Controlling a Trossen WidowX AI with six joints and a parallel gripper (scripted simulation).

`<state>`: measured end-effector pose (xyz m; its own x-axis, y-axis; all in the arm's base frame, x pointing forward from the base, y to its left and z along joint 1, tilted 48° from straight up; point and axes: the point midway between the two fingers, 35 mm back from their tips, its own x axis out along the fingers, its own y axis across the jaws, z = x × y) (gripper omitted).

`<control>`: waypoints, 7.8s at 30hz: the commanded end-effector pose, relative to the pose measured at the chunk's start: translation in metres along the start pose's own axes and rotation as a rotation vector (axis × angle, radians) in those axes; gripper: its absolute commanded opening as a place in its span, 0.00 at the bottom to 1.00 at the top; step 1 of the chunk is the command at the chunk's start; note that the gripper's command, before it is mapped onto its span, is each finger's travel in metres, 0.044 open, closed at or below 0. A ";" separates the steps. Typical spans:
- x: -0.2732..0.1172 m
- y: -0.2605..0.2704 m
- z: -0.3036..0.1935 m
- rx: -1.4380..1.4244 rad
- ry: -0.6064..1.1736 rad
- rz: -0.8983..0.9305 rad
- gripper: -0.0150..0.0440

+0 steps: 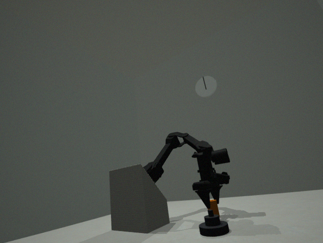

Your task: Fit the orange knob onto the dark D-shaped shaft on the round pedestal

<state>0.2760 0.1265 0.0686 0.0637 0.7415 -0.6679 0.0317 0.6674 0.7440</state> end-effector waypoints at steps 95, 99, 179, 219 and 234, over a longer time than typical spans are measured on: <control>-0.092 -0.076 0.042 0.015 0.001 -0.015 0.25; -0.088 -0.088 0.046 0.015 0.000 -0.015 0.25; -0.035 -0.179 0.064 -0.003 0.000 -0.011 0.25; -0.036 -0.178 0.071 -0.213 0.001 -0.011 0.25; -0.035 -0.180 0.066 -0.213 0.001 -0.011 0.25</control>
<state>0.3366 -0.0227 -0.0406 0.0583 0.7319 -0.6789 -0.1835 0.6763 0.7134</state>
